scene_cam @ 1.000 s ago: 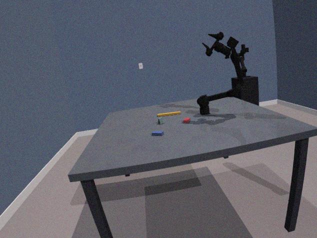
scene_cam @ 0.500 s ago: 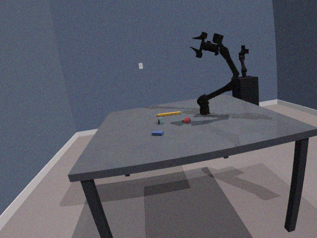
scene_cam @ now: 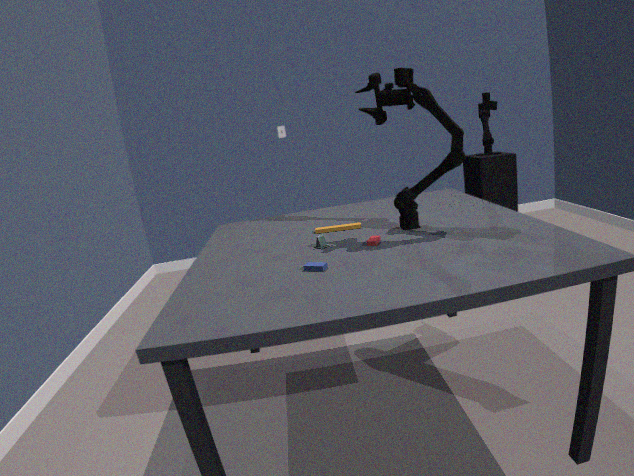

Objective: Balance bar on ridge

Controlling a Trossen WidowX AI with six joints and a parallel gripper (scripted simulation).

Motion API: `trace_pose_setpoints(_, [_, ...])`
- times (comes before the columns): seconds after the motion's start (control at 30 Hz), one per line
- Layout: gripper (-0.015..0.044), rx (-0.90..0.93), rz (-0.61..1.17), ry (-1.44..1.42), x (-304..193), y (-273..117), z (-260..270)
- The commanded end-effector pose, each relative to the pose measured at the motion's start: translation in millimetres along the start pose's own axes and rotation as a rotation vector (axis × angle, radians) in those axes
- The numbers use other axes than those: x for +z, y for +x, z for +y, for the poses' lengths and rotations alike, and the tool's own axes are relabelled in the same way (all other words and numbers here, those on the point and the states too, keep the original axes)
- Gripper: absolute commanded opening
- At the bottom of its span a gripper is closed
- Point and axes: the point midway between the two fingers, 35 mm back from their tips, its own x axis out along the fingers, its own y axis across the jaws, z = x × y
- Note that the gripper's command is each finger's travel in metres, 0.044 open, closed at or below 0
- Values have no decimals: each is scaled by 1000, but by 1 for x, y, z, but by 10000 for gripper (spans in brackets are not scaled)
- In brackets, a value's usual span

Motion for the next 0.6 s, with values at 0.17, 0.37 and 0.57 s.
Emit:
trace_pose_setpoints(0.17, [315, -163, 86, -178, -18, 54, -36])
trace_pose_setpoints(0.37, [315, -264, 154, -305, -28, 82, -59])
trace_pose_setpoints(0.57, [315, -359, 234, -427, -39, 107, -85])
